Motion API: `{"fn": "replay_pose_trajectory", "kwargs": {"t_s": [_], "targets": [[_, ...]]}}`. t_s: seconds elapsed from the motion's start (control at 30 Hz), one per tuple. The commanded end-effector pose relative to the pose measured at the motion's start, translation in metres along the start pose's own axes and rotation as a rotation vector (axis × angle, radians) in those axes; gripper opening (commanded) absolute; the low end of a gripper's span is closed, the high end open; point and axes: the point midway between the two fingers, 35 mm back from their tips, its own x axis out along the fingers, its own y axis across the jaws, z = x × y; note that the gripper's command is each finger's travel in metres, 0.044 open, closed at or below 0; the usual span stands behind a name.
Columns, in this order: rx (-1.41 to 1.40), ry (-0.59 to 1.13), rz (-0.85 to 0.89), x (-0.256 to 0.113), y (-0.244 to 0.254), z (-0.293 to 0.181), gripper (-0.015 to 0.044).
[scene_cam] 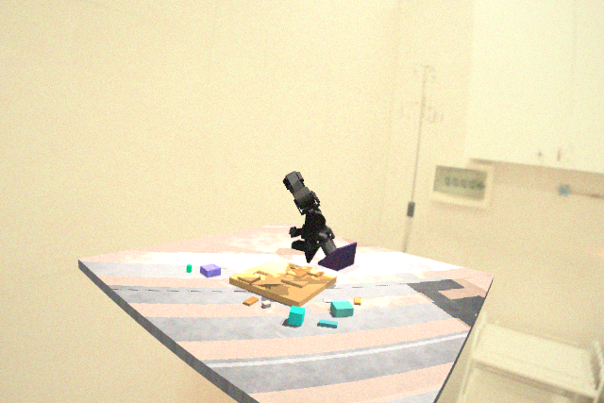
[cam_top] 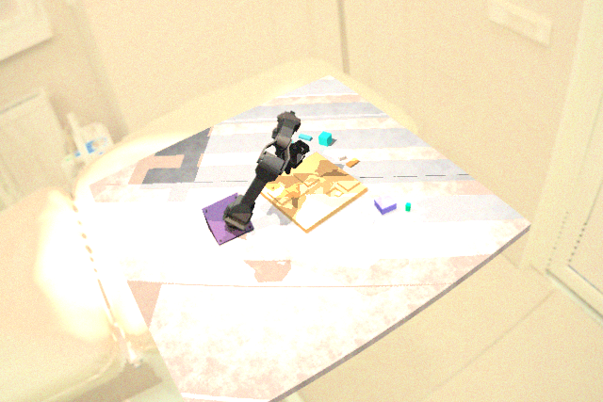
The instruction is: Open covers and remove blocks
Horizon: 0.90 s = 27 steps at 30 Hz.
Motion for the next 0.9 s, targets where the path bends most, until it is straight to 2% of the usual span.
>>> {"fn": "replay_pose_trajectory", "kwargs": {"t_s": [0.0,0.87], "targets": [[0.005,0.004,0.002,0.000,0.000,-0.001,0.0000],[0.005,0.004,0.002,0.025,0.001,-0.002,0.0000]]}}
